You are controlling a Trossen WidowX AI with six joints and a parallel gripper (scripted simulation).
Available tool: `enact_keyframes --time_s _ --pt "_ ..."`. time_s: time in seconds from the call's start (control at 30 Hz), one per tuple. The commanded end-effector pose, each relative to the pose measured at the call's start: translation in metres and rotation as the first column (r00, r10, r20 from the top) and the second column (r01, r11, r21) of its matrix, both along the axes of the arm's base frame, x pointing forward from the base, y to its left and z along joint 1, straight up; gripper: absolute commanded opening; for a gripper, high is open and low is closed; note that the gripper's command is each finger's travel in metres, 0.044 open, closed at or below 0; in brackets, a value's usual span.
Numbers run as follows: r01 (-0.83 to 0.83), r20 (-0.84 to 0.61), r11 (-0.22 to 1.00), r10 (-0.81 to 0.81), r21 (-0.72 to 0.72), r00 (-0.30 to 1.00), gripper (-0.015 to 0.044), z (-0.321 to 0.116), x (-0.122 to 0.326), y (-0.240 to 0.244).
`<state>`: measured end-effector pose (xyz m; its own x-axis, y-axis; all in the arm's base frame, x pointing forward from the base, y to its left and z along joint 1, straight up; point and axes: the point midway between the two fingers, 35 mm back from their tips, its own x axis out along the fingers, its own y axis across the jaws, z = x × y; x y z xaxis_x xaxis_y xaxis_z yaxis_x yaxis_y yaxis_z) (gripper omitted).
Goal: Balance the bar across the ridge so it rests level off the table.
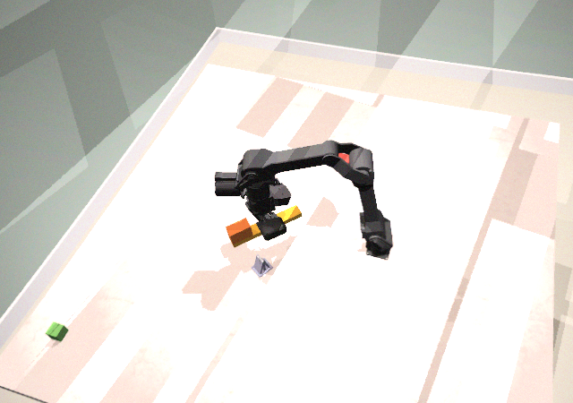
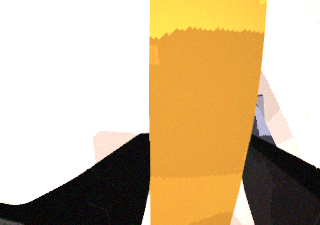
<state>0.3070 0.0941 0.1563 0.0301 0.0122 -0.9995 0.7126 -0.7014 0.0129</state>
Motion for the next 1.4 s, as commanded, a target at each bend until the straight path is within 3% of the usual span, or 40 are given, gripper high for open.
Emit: enact_keyframes --time_s 0.0,0.33,1.37 --pt "-0.054 0.002 0.999 0.054 -0.003 0.999 0.0 0.0 -0.006 0.012" --pt "-0.2 0.002 0.98 0.2 -0.004 0.98 0.0 0.001 -0.022 0.043" --pt "-0.209 0.002 0.978 0.209 -0.004 0.978 0.0 -0.043 -0.02 0.044"
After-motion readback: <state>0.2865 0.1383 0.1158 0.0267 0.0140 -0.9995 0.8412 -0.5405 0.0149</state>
